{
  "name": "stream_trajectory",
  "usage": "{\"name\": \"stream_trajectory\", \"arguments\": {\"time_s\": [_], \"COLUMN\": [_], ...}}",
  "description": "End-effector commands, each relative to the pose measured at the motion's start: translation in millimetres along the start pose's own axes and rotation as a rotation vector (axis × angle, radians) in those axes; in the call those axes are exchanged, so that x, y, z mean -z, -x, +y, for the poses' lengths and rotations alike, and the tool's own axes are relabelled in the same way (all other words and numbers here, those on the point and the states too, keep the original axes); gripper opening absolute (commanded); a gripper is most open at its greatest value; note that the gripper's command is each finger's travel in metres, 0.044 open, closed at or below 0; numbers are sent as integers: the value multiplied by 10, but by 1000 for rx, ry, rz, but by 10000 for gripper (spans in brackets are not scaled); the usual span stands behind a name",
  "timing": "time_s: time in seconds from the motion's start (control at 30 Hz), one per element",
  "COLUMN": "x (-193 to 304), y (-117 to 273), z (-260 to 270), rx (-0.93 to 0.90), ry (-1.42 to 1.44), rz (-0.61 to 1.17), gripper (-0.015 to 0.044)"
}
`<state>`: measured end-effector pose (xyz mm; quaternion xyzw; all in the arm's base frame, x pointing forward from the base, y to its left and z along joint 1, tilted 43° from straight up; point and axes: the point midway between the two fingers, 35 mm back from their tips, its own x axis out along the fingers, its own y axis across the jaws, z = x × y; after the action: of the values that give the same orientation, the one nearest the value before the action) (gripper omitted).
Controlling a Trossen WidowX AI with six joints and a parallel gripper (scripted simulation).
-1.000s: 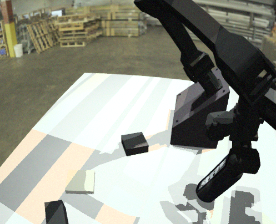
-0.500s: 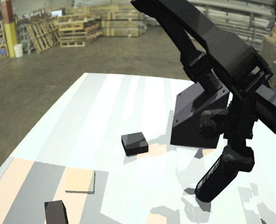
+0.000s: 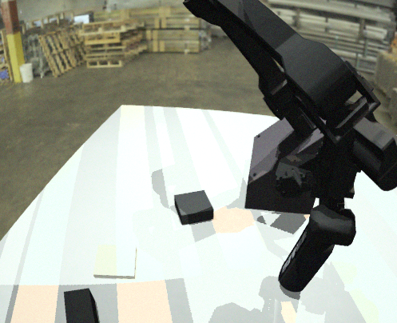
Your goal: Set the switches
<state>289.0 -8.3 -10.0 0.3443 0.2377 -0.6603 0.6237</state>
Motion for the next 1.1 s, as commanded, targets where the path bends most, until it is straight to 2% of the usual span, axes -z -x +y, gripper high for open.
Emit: {"name": "stream_trajectory", "arguments": {"time_s": [0.0, 1.07], "x": [-100, -364], "y": [-65, -75], "z": [-17, -17], "rx": [13, 13], "ry": [0, 0], "rz": [-22, -24], "gripper": [338, 338]}}
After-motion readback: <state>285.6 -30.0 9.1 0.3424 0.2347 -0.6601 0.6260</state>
